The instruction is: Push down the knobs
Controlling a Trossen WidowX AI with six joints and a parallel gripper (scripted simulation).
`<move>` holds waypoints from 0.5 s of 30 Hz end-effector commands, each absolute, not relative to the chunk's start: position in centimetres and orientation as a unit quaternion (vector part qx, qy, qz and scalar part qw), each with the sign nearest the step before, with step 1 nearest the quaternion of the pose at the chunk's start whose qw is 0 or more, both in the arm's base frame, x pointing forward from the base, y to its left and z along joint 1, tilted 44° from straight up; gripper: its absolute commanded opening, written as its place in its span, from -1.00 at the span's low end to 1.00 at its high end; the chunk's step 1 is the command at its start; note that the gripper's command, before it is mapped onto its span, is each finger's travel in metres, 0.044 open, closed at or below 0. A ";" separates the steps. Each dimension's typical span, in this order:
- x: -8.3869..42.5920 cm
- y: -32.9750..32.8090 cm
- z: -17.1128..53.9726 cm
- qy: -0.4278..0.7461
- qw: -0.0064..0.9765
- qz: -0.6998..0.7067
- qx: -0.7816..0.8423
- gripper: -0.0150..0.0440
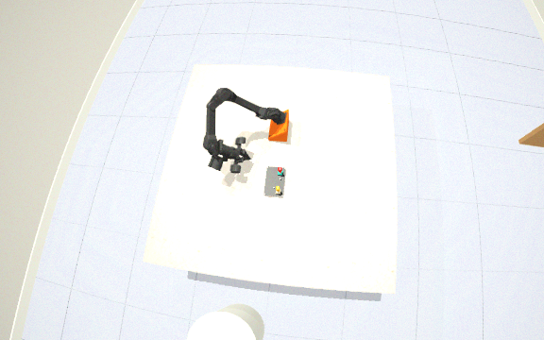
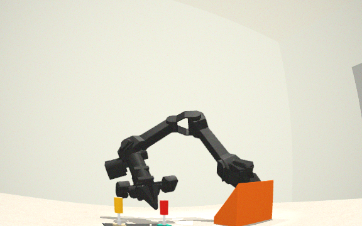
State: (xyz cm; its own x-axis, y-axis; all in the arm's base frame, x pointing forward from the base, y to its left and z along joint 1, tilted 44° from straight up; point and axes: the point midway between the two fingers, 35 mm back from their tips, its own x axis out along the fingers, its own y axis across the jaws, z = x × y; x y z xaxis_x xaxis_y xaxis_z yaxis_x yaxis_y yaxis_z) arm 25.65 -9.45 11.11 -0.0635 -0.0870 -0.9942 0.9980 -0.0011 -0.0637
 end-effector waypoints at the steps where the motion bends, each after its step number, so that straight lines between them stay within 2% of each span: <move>1: 26.2 -8.4 10.6 0.521 0.530 -0.524 0.416 -0.49; 15: 27.8 -3.6 8.8 0.603 0.608 -0.460 0.236 -0.49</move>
State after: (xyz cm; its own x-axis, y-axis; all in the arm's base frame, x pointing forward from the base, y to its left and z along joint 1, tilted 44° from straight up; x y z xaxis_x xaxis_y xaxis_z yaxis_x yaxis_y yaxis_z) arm 27.50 -4.34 9.03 -0.1456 -0.2436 -0.9589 0.8812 0.4087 -0.2376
